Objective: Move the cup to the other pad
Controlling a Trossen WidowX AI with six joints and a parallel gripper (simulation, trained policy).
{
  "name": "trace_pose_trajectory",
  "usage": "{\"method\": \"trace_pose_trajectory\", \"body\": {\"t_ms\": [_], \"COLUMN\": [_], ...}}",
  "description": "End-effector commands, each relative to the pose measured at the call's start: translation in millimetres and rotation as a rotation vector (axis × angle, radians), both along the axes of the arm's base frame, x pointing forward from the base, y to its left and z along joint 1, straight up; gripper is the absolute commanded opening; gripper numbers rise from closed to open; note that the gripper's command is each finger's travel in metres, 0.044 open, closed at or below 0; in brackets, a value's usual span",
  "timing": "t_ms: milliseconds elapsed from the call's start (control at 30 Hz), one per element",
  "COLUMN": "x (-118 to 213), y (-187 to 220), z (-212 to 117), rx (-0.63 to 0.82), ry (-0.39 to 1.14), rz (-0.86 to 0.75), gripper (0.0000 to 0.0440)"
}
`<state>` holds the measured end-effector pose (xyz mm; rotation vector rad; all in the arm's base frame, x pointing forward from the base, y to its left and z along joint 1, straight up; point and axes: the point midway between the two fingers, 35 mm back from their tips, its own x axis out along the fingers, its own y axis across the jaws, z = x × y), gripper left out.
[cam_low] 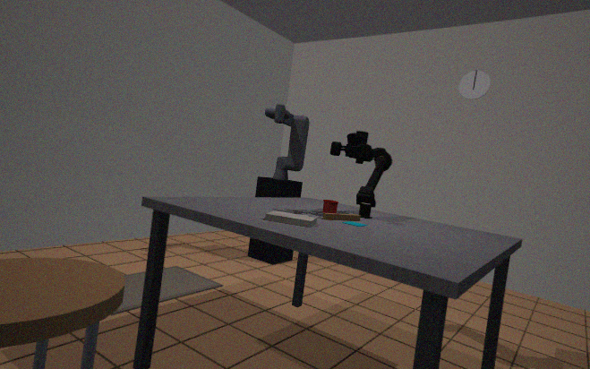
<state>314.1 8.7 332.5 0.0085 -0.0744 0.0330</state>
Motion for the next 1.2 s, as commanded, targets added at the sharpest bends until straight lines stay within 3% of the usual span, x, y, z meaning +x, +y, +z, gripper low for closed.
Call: {"method": "trace_pose_trajectory", "body": {"t_ms": [0,400,667,1167], "x": [0,-4,-6,-15], "y": [0,9,21,38], "z": [-1,-24,-36,-55], "rx": [0.005,0.07,0.118,0.19], "ry": [0.007,0.148,0.272,0.525], "rz": [-0.001,0.008,0.039,0.064], "gripper": [0.0374,0.0072,0.0058,0.0077]}}
